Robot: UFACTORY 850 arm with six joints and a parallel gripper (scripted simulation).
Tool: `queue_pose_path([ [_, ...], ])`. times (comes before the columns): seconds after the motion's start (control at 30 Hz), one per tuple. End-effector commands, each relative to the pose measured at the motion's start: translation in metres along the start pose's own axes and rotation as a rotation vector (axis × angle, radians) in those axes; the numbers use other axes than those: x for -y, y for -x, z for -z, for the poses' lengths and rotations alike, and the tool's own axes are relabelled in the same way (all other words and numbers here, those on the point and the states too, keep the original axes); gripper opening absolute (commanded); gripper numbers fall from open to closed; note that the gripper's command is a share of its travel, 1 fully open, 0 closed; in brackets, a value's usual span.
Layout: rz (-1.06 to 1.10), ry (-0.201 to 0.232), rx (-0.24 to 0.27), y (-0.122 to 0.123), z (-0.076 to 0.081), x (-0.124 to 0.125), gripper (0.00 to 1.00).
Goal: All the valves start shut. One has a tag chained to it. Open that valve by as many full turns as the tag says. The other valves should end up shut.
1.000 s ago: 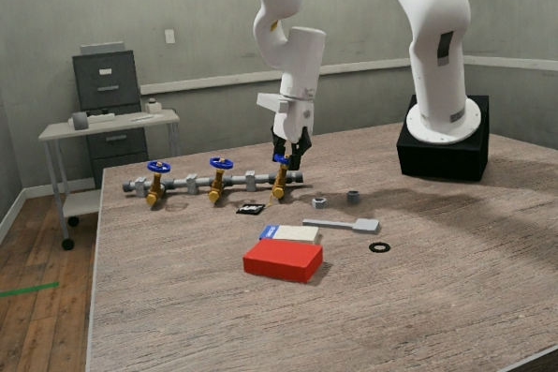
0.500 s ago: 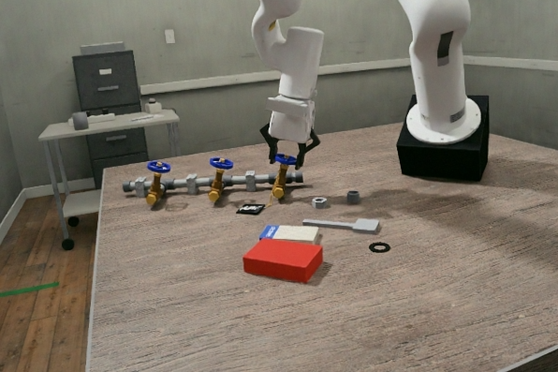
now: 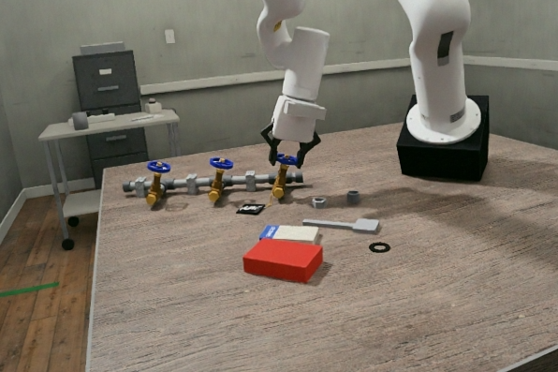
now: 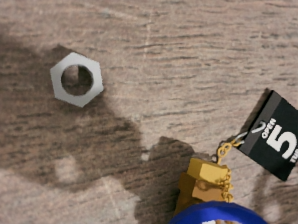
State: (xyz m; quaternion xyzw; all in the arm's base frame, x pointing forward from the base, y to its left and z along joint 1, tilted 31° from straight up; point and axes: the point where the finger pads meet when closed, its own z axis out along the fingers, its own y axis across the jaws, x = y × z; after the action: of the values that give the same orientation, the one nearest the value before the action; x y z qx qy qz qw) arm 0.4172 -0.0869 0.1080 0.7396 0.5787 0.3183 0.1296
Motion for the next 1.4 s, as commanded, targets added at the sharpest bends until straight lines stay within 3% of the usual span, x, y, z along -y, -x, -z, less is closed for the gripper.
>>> queue_pose_path([
  [0.0,0.035,0.031,0.013,0.0000,-0.0001,-0.0004,0.00],
  [0.2,0.035,0.031,0.013,0.0000,-0.0001,-0.0004,0.00],
  [0.23,0.035,0.031,0.013,0.0000,-0.0001,-0.0004,1.00],
  [1.37,-0.046,0.032,0.012,0.0000,-0.0001,-0.0004,1.00],
])
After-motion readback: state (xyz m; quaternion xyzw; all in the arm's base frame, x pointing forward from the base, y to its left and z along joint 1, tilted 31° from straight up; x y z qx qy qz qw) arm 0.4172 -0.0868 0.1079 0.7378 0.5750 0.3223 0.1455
